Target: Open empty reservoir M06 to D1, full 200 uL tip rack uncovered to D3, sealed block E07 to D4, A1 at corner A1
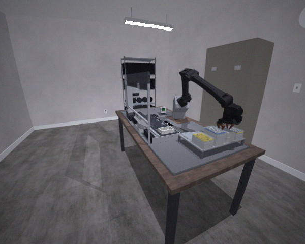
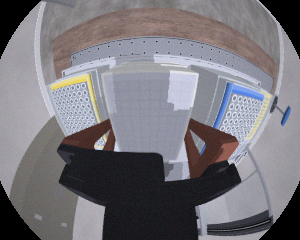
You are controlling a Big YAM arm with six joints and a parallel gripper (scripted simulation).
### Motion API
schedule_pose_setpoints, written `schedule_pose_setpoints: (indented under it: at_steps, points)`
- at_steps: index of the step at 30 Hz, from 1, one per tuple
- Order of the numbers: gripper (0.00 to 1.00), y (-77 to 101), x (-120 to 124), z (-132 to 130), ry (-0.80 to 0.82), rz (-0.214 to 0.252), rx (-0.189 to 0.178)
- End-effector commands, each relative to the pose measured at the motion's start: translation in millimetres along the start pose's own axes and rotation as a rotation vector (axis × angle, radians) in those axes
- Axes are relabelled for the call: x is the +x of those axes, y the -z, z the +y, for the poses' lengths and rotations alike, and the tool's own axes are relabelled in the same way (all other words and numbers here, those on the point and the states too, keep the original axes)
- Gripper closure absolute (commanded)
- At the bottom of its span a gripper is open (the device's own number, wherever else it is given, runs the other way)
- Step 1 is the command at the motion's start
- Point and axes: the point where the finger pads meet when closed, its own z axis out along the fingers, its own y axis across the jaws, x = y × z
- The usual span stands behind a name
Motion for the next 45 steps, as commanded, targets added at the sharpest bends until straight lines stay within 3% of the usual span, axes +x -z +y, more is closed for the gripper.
schedule_pose_setpoints:
  at_steps: [1, 32, 33, 34, 45]
  points:
    - [1.00, 17.8, -15, -8, -0.023, -0.047, -0.002]
    - [1.00, 17.8, -15, -8, -0.023, -0.047, -0.002]
    - [1.00, 37.1, -25, -17, -0.046, -0.082, -0.003]
    - [1.00, 41.9, -25, -14, -0.044, -0.081, -0.010]
    - [1.00, 56.9, -24, -14, -0.045, -0.080, -0.010]
